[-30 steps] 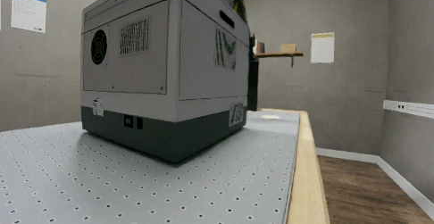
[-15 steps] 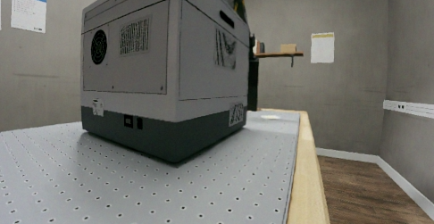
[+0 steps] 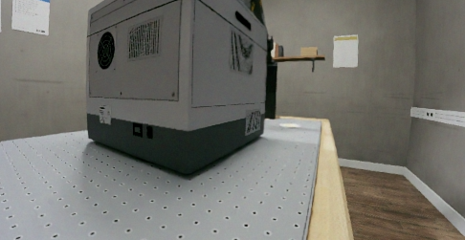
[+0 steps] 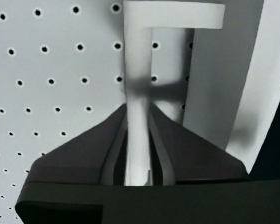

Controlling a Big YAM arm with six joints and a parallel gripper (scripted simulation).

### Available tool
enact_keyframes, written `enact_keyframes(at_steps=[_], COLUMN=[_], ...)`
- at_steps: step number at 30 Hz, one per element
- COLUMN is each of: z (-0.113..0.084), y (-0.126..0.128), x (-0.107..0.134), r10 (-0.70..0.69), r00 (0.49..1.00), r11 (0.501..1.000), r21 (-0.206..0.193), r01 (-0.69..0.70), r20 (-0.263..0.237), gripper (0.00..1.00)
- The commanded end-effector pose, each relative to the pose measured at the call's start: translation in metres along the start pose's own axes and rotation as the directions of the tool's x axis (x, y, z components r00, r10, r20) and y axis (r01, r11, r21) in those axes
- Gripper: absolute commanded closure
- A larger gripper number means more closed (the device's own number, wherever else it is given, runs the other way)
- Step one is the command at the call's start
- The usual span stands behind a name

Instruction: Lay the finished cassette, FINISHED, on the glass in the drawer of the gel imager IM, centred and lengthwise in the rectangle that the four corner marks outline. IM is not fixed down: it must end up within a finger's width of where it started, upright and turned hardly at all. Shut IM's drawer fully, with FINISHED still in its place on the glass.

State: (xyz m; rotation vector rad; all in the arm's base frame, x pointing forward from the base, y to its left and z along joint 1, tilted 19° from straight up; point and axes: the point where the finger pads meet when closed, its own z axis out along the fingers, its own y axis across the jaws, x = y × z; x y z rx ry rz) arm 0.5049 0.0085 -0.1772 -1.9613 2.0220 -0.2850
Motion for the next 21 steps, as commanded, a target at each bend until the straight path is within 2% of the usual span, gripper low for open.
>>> enact_keyframes(at_steps=[1,2,3,6,8,10,19,20,21], z=[-0.004,-0.004,-0.004,-0.003,-0.003,-0.002,0.000,0.000,0.001], y=[0.020,0.020,0.026,0.026,0.032,0.033,0.048,0.054,0.053], x=[-0.004,-0.004,-0.003,-0.004,-0.003,-0.003,-0.003,-0.003,-0.003], r10=[-0.008,-0.008,-0.006,-0.006,-0.005,-0.004,-0.001,0.001,0.000], r00=[1.000,1.000,1.000,1.000,1.000,1.000,1.000,1.000,1.000], r11=[1.000,1.000,0.999,1.000,0.999,0.999,0.999,0.998,0.999], r21=[-0.028,-0.028,-0.047,-0.026,-0.039,-0.032,-0.045,-0.062,-0.052], r01=[0.008,0.008,0.006,0.006,0.005,0.005,0.001,-0.001,0.000], r20=[0.002,0.002,0.001,0.002,0.001,0.002,0.001,0.000,0.000], gripper=[0.93,0.93,0.93,0.93,0.93,0.93,0.93,0.93,0.93])
